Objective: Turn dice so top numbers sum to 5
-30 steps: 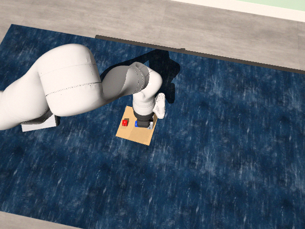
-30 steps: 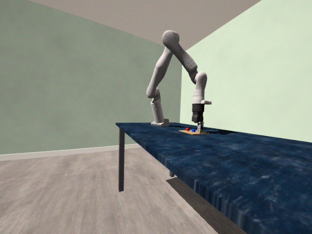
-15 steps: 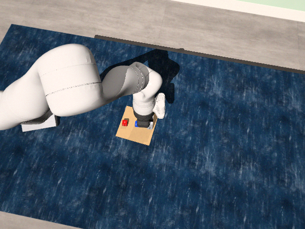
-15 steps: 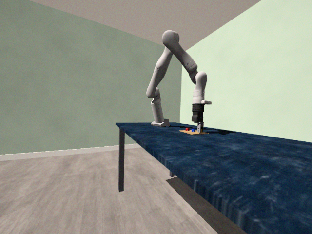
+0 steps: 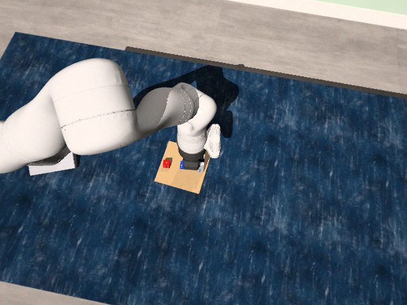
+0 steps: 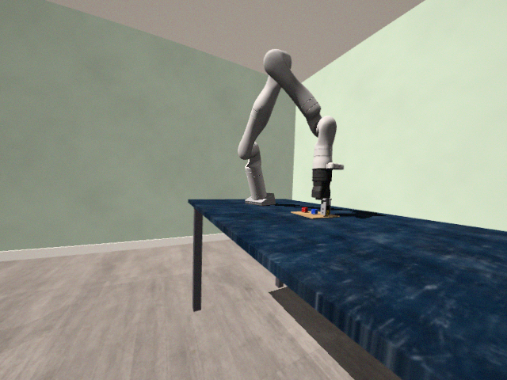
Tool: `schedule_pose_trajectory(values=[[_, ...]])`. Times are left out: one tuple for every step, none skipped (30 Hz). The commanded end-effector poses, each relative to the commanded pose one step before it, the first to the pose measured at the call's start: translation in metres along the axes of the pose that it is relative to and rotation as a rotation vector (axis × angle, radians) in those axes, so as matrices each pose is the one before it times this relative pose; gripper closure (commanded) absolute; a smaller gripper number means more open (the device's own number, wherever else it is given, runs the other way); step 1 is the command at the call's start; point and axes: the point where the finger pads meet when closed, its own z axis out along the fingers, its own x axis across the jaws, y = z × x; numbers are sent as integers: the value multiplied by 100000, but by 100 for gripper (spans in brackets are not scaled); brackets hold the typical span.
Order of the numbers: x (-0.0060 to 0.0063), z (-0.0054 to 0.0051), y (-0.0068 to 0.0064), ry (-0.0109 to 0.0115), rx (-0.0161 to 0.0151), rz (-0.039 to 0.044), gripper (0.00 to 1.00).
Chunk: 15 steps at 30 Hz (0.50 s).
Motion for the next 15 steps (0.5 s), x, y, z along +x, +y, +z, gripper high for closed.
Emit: schedule_pose_trajectory(values=[[-27,-12,-41,-49,130,-15,60],[0,26,0,0,0,0,60],[0,29,0,0,0,0,60],[0,30,0,0,0,0,60],[0,31,0,0,0,0,60],[0,0,0,0,0,0,60],[0,0,0,0,0,0,60],[0,31,0,0,0,0,60],[0,30,0,0,0,0,60],[0,29,0,0,0,0,60],[0,26,0,0,0,0,60],[0,23,0,0,0,0,60],[0,20,0,0,0,0,60],[0,16,0,0,0,0,60],[0,12,0,0,0,0,60]])
